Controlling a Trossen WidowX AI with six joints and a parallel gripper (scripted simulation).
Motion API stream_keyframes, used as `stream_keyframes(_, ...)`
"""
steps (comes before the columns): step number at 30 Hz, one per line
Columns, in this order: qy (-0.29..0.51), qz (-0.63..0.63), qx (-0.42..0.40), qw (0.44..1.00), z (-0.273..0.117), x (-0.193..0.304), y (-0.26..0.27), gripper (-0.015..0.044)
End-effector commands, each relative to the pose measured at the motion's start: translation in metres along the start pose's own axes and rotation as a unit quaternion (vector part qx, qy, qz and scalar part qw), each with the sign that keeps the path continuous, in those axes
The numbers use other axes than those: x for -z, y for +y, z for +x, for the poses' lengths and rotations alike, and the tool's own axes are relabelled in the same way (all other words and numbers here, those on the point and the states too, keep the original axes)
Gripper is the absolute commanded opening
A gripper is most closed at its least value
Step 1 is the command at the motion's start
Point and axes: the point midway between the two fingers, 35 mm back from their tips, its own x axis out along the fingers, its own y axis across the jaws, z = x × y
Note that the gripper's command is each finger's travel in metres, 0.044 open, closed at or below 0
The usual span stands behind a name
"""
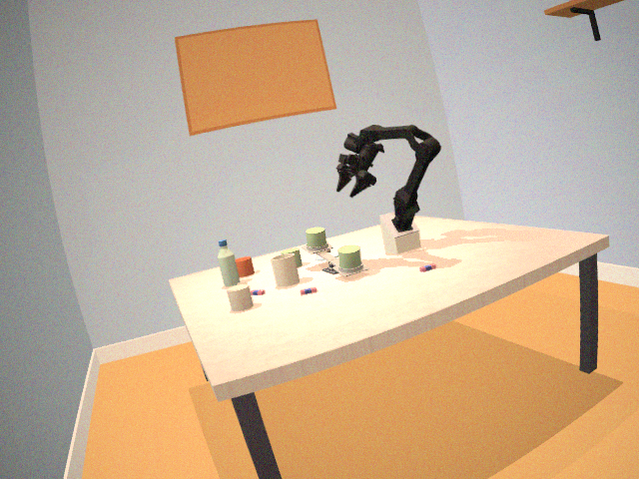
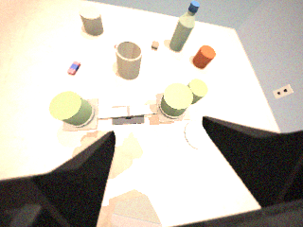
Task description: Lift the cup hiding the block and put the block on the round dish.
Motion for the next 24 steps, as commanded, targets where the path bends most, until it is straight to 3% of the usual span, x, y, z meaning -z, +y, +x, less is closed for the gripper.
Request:
stream_keyframes(1, -0.018, 0.061, -0.042, 0.997, 0.006, 0.005, 0.013, 0.0440)
stream_keyframes(13, -0.020, 0.105, -0.068, 0.992, 0.010, 0.005, 0.022, 0.0440)
stream_keyframes(24, 0.078, 0.233, -0.087, 0.965, 0.036, -0.011, 0.039, 0.0440)
